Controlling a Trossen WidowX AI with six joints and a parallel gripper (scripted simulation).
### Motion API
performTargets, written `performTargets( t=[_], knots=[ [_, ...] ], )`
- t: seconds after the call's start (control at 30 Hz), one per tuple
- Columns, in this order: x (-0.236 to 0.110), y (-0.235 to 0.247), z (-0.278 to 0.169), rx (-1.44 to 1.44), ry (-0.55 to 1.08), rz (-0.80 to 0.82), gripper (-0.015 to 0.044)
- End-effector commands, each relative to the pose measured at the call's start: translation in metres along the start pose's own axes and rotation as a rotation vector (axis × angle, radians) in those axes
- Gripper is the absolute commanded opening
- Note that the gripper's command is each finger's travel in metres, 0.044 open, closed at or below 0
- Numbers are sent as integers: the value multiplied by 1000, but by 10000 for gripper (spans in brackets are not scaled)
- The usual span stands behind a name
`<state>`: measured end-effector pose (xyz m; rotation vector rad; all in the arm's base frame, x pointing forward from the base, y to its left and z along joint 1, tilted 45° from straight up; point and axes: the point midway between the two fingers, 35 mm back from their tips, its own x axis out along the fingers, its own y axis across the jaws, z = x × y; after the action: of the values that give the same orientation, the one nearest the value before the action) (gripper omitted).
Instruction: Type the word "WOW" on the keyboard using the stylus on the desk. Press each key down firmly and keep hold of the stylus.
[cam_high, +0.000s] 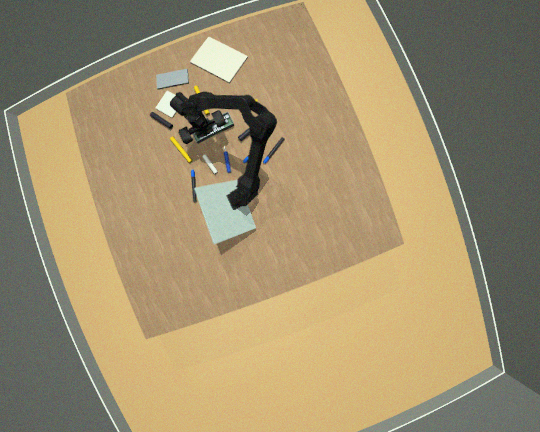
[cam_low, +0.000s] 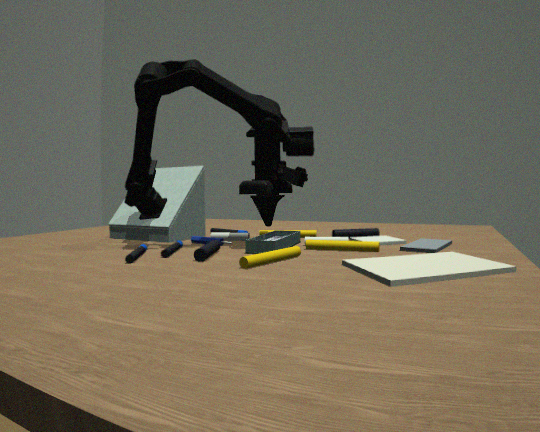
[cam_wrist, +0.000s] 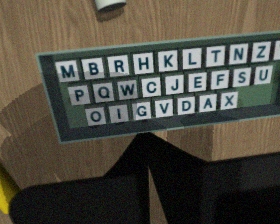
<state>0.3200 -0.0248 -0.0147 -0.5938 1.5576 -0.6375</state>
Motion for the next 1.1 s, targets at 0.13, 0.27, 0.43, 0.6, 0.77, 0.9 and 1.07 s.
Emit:
performTargets(
  t=[0.13,0.27,0.43,0.6,0.77,0.9,1.07],
  knots=[
    [-56,2,0,-1,4,5,0],
    [-59,2,0,-1,4,5,0],
    [-52,5,1,-8,-5,2,0],
    [-52,4,1,-5,-1,2,79],
    [-52,4,1,-5,-1,2,0],
    [-52,4,1,-5,-1,2,0],
    [-52,4,1,-5,-1,2,0]
  ],
)
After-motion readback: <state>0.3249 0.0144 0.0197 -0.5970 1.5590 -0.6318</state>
